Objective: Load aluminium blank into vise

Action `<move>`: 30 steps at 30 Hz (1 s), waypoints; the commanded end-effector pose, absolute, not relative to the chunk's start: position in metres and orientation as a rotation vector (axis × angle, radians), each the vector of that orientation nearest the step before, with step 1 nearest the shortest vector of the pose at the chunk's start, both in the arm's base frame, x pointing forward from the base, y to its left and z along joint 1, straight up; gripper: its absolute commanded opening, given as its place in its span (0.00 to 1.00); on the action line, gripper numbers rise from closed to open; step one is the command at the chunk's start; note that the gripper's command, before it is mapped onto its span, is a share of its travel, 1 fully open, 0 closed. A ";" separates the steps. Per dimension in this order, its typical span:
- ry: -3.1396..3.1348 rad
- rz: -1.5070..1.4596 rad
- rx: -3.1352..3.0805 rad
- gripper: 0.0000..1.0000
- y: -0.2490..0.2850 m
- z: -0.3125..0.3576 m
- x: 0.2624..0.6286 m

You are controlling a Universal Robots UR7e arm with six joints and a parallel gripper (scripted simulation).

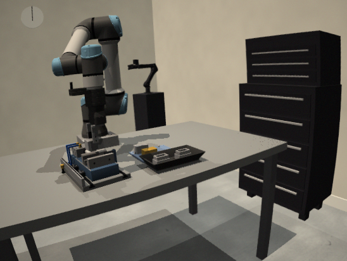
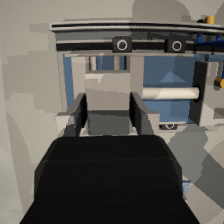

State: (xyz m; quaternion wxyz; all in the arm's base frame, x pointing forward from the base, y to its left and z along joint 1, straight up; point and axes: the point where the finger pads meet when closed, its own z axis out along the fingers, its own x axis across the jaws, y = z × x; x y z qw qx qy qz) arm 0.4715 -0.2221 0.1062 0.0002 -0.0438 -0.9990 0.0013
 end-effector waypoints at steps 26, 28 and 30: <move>-3.140 0.005 -0.138 0.00 -0.223 0.091 0.472; -3.140 0.005 -0.138 0.00 -0.223 0.091 0.472; -3.140 0.005 -0.138 0.00 -0.223 0.091 0.472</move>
